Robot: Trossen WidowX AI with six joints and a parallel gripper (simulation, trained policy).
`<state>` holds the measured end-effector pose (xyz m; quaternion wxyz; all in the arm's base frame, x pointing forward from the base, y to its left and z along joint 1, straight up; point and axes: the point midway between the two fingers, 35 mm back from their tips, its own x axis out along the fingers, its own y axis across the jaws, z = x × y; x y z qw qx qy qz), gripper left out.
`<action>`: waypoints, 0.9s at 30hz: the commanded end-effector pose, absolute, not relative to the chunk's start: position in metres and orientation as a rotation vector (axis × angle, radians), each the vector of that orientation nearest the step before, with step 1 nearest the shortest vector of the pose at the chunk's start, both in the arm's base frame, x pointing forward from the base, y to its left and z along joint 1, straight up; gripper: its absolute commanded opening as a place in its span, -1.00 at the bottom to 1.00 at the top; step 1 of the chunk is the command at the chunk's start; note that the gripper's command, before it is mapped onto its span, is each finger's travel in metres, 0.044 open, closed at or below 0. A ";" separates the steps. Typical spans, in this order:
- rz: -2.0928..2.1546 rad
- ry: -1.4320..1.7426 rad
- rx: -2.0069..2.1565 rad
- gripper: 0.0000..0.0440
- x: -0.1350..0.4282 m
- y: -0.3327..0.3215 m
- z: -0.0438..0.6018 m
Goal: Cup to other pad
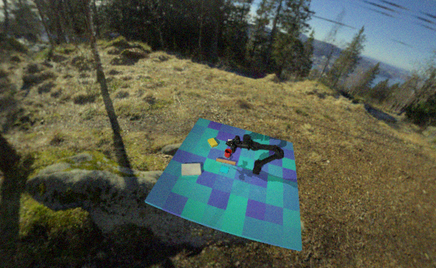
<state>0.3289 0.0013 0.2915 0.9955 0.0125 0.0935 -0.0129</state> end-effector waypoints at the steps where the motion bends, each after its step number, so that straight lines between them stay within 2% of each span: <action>1: -0.018 0.214 0.036 -0.51 0.332 0.004 0.293; 12: -0.001 0.375 0.076 -0.43 0.341 0.015 0.280; 27: -0.012 0.610 0.113 -0.51 0.348 0.025 0.263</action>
